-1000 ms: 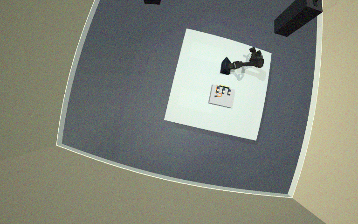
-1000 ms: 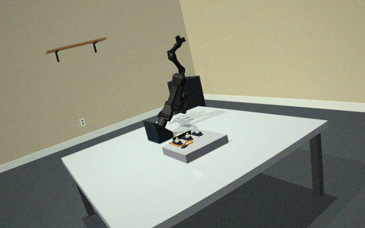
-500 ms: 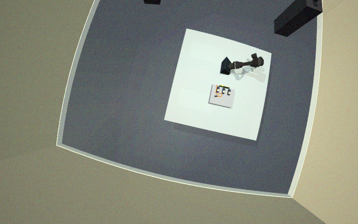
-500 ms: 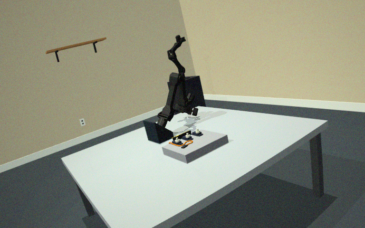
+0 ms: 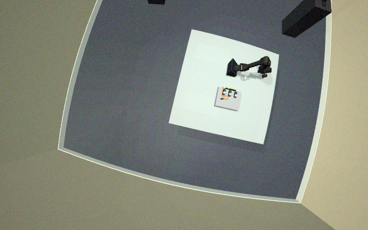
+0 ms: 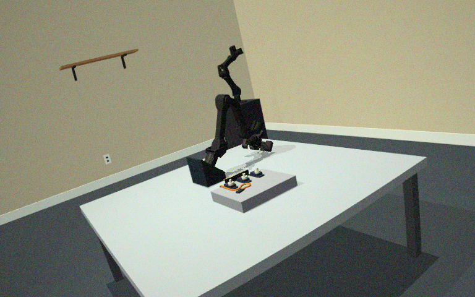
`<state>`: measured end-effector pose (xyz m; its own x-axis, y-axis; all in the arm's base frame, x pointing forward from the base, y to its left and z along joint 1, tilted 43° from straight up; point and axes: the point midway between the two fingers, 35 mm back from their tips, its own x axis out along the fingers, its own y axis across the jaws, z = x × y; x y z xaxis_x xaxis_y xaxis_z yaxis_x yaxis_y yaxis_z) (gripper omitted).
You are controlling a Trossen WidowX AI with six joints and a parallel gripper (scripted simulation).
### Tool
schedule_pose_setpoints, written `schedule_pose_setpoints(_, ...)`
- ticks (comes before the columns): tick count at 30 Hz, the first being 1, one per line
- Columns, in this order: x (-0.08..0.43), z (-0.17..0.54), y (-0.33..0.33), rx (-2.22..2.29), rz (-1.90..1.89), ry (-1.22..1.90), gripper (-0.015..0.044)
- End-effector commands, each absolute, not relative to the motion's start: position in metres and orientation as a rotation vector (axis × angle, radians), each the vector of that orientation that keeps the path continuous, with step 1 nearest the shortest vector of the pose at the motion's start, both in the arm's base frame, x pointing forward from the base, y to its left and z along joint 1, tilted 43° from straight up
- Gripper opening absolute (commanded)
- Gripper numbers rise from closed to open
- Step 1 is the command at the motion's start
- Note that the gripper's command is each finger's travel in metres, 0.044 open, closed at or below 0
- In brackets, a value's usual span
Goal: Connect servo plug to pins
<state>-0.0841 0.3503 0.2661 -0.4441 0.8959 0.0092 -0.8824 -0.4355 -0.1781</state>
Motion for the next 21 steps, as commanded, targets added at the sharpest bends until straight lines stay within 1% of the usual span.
schedule_pose_setpoints(1, -0.053, 0.272, 0.354, -0.095, 1.922, -0.17, 0.0115)
schedule_pose_setpoints(11, 0.029, 0.281, 0.352, -0.088, 1.663, -0.14, 0.0115)
schedule_pose_setpoints(21, 0.108, 0.29, 0.331, -0.081, 1.405, -0.119, 0.0115)
